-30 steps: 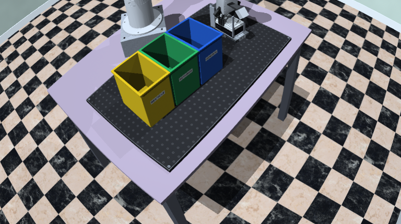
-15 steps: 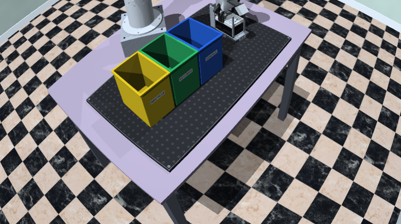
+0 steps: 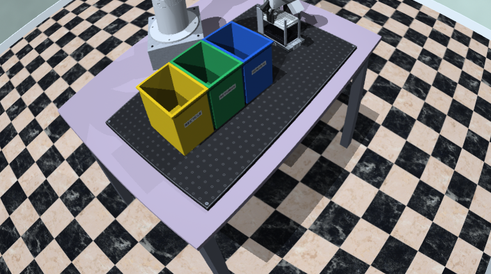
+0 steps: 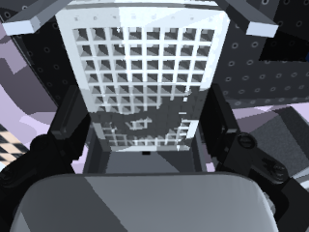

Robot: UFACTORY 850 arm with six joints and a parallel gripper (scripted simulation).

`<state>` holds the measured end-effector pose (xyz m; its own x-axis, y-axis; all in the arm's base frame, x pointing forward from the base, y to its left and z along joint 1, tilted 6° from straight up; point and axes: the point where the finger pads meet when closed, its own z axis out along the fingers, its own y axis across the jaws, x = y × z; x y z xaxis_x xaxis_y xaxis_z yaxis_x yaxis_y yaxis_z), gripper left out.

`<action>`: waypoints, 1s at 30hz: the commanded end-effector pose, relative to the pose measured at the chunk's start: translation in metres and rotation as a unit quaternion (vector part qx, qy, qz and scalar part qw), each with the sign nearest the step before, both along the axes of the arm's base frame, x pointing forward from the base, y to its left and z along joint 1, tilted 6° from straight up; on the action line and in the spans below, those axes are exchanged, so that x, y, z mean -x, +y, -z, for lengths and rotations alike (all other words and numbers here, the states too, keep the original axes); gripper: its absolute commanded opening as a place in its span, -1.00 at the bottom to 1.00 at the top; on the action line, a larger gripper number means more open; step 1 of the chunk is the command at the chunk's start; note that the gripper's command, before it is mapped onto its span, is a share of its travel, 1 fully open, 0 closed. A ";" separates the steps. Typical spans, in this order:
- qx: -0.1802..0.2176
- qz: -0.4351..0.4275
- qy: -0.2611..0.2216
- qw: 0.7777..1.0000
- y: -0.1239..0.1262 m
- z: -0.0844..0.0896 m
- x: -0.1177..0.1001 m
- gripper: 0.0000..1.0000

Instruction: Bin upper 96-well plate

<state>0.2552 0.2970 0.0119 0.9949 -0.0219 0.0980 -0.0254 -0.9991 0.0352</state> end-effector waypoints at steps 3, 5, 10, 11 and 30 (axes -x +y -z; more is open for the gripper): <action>0.009 0.001 0.004 1.000 0.001 -0.010 0.000 -1.00; 0.009 0.001 0.004 1.000 0.001 -0.010 0.000 -1.00; 0.009 0.001 0.004 1.000 0.002 -0.018 0.001 -1.00; 0.009 0.001 0.004 1.000 0.002 -0.020 0.001 -1.00; 0.009 0.001 0.004 1.000 0.003 -0.048 0.004 -1.00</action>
